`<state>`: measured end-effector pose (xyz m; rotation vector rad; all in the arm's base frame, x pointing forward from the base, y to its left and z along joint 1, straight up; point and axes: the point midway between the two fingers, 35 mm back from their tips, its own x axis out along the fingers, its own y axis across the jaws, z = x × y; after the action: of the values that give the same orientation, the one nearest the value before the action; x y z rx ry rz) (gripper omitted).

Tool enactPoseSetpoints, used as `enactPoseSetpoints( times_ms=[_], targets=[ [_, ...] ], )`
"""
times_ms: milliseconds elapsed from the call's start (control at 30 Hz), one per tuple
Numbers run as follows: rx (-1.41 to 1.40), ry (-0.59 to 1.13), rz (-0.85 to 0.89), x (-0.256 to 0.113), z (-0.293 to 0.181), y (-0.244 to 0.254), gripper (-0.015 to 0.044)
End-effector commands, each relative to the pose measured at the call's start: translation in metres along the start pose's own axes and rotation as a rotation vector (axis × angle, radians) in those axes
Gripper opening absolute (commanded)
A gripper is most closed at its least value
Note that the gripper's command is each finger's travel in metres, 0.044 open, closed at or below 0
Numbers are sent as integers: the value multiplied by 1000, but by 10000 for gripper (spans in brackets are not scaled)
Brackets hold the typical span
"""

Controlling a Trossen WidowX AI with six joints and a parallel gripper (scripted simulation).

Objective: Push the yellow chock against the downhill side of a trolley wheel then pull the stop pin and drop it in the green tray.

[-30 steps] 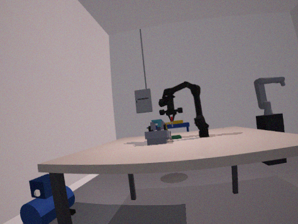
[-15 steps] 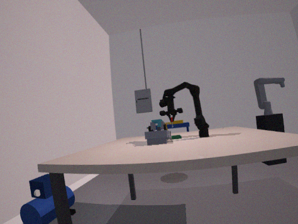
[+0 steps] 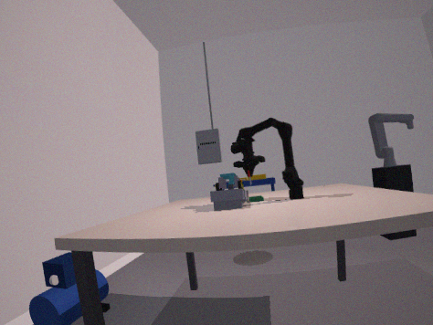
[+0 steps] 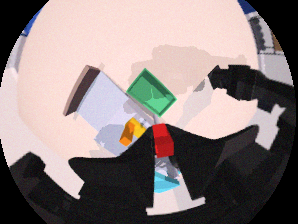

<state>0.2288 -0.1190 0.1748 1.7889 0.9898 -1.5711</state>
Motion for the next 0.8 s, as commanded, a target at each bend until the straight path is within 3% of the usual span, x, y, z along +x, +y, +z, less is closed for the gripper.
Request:
enactPoseSetpoints(
  times_ms=[0,767],
  targets=[
    [114,-24,12,1,0,-2,0],
    [808,-106,136,0,-5,-4,0]
  ],
)
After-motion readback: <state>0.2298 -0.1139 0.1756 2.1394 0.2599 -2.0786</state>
